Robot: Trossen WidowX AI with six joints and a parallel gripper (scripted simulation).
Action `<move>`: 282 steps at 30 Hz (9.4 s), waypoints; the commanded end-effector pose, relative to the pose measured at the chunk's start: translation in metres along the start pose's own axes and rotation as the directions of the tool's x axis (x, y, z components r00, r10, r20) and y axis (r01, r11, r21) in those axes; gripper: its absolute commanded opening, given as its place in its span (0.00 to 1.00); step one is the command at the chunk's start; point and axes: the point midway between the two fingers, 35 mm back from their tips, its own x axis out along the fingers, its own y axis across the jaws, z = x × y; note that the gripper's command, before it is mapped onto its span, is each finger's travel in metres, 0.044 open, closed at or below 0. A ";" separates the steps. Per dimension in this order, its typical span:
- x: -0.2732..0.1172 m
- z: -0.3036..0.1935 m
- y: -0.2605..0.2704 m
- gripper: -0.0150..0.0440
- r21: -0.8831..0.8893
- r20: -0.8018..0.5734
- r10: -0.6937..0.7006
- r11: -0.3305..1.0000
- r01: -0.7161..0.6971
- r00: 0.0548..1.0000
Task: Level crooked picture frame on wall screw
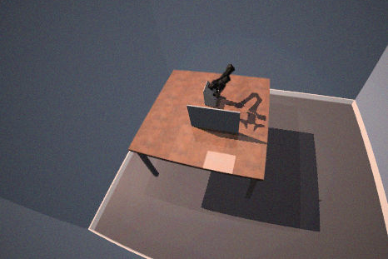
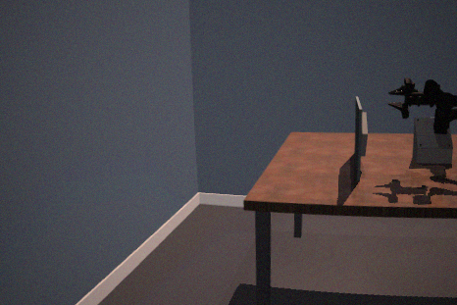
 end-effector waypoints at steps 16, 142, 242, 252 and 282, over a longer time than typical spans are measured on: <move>0.000 0.001 -0.001 0.69 0.004 0.006 -0.001 1.000 0.001 1.000; 0.092 -0.061 -0.104 0.69 0.009 0.004 0.004 1.000 -0.004 1.000; 0.109 -0.061 -0.104 0.25 0.009 0.004 0.004 1.000 -0.004 1.000; 0.109 -0.061 -0.101 0.25 0.009 0.004 0.005 1.000 -0.005 1.000; 0.109 -0.061 -0.092 0.25 0.009 0.004 0.005 1.000 -0.005 1.000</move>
